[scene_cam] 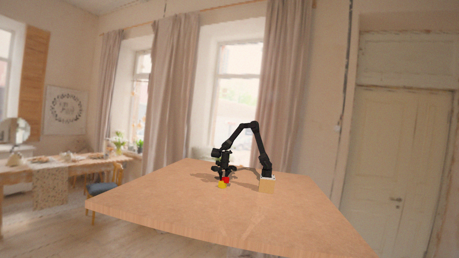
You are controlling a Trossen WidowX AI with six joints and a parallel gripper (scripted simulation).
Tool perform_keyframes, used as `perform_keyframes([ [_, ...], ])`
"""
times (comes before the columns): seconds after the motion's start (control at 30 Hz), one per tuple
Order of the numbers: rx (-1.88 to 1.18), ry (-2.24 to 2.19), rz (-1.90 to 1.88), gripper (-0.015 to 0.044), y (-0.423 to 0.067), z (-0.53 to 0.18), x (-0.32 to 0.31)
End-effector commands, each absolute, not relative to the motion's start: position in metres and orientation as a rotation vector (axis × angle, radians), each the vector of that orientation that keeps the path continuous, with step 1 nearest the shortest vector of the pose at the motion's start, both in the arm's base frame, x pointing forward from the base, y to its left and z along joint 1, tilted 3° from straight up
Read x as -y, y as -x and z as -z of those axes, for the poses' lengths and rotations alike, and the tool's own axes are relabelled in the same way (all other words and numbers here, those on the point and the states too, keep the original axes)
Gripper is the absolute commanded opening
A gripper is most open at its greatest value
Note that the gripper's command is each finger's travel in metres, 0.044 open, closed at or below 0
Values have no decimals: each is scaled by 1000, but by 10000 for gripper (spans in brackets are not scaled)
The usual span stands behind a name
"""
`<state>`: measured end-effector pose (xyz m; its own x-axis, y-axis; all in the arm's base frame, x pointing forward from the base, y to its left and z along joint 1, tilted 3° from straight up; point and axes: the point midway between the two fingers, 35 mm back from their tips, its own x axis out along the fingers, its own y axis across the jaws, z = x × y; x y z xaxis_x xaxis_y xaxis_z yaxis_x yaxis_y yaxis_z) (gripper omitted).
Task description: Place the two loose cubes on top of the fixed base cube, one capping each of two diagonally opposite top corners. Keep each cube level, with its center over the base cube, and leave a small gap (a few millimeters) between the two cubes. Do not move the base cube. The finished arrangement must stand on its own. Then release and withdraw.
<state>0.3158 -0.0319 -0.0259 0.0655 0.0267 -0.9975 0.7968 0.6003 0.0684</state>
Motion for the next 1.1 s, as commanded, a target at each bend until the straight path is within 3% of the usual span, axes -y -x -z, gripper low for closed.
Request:
perform_keyframes([
  [0.0,-1389,-767,669,105,-320,12,32],
  [1.07,-1390,-762,665,105,-309,-78,35],
])
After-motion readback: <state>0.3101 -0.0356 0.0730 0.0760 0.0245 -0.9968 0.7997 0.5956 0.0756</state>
